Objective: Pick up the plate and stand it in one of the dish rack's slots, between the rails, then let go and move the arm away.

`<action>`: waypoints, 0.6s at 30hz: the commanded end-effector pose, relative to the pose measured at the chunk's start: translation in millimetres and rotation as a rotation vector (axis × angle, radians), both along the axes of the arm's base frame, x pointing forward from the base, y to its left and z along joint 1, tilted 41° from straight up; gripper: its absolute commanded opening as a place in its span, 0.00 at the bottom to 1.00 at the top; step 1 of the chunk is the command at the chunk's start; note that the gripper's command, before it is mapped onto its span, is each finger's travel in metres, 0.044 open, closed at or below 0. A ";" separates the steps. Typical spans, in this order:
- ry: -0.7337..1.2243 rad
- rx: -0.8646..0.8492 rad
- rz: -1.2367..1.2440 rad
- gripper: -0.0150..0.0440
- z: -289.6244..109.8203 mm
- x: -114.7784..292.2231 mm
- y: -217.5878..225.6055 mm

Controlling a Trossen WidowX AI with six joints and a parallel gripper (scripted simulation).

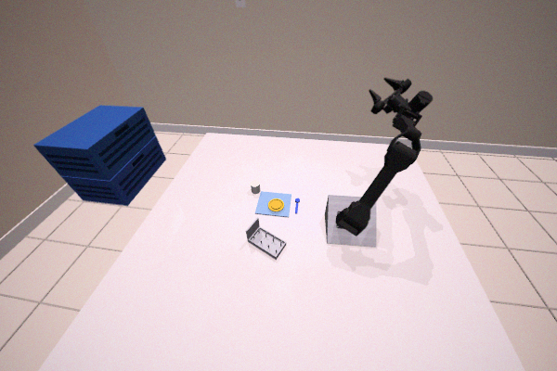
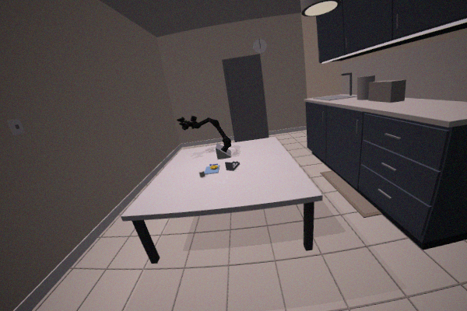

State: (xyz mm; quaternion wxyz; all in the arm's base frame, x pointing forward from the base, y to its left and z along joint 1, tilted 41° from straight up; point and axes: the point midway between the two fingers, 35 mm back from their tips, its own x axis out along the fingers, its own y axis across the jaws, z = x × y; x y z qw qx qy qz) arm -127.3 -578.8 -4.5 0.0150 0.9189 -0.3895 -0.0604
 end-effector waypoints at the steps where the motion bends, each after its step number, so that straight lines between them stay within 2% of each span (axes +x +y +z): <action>1: 0.003 -0.001 0.001 0.93 0.0 0.9 -0.2; 18: 0.258 -0.114 0.158 0.93 -2.6 93.6 -13.1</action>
